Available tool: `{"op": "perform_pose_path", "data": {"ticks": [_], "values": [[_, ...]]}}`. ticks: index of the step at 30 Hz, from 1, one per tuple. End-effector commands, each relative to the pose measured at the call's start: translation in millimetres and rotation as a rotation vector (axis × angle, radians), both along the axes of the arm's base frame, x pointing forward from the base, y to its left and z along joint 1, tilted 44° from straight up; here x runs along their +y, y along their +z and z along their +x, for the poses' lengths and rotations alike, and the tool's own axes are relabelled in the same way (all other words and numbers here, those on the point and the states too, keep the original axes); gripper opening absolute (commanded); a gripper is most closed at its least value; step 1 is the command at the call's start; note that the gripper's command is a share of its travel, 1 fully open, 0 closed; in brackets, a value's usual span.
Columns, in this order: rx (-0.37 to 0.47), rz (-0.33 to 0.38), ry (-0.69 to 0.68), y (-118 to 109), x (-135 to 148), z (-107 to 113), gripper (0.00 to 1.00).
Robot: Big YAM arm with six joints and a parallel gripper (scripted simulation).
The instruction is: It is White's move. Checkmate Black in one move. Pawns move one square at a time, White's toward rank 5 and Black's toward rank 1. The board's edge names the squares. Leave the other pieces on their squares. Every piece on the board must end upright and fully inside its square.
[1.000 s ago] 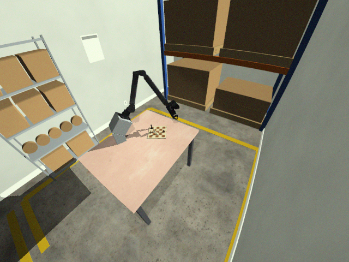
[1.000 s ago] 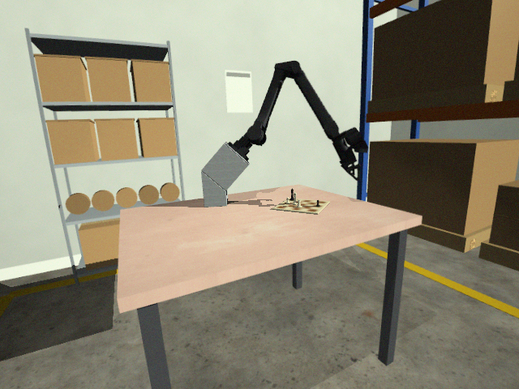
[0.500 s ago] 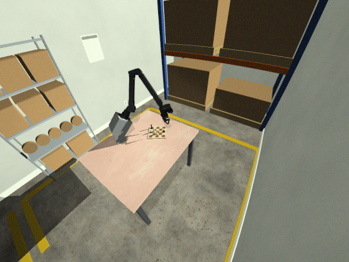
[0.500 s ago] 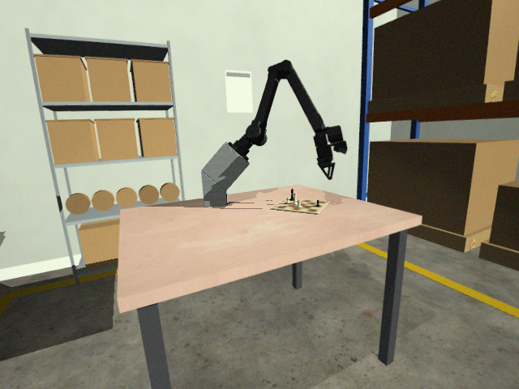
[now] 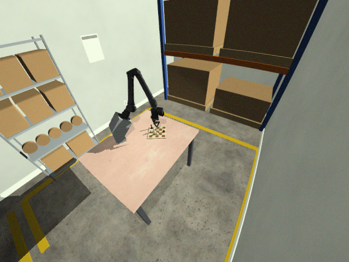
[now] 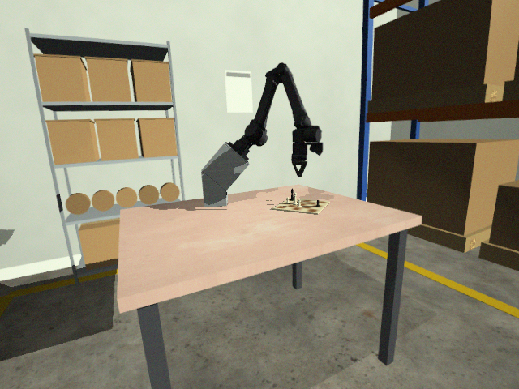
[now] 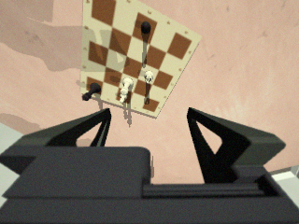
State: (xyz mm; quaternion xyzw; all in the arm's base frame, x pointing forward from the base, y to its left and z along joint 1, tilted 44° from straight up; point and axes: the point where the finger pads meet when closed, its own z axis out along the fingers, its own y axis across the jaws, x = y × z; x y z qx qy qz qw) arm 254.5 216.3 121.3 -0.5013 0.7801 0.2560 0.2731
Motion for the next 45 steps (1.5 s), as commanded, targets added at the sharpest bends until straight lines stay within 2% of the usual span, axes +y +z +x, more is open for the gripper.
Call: {"op": "perform_pose_path", "data": {"ticks": [1,17,23,26,32,38,40,41,42,43,45], "values": [[-0.037,-0.007,0.054,5.5,3.9,1.5,1.00],[-0.050,-0.003,0.054,7.1,4.7,3.6,1.00],[-0.012,0.006,0.018,3.5,7.6,3.7,1.00],[0.057,0.015,-0.051,-3.0,8.0,2.1,1.00],[0.307,0.068,-0.310,-17.1,14.8,1.8,1.00],[0.502,0.113,-0.510,-30.0,26.0,4.9,1.00],[0.502,0.113,-0.510,-30.0,26.0,4.9,1.00],[0.577,0.146,-0.595,-22.4,28.3,6.2,1.00],[0.609,0.152,-0.626,-24.3,30.1,6.6,1.00],[0.648,0.145,-0.660,-35.7,31.1,5.9,1.00],[0.706,0.163,-0.724,-39.2,33.9,6.3,1.00]]}}
